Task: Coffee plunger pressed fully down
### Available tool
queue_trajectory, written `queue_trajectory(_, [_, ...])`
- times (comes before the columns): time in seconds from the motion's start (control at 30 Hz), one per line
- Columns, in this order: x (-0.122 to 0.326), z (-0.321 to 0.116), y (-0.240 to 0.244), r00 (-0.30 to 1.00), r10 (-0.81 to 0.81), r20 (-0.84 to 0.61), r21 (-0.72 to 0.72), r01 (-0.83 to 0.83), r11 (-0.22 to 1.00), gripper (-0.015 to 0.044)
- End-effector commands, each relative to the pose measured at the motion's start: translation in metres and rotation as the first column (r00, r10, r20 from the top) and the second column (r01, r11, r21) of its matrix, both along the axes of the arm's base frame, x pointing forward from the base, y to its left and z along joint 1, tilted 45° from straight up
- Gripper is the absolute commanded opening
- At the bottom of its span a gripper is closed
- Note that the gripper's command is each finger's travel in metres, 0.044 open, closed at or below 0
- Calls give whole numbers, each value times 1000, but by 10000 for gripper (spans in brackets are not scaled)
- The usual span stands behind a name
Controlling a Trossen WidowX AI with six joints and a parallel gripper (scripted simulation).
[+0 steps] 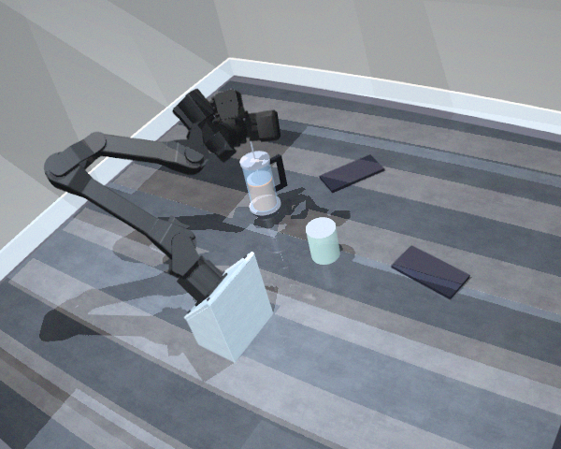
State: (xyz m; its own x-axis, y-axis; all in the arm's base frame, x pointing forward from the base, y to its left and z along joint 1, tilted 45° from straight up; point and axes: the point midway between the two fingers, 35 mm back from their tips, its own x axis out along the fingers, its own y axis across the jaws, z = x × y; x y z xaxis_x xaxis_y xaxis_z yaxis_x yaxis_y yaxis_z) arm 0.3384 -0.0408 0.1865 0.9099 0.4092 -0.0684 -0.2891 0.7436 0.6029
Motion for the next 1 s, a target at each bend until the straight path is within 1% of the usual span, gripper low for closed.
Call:
queue_trajectory(0.0, [-1, -25, 18, 998, 40, -58, 32, -38, 999, 115])
queue_trajectory(0.63, [11, -41, 41, 998, 39, -53, 37, -37, 999, 115])
queue_trajectory(0.97, [17, -40, 41, 998, 40, -52, 37, -38, 999, 115])
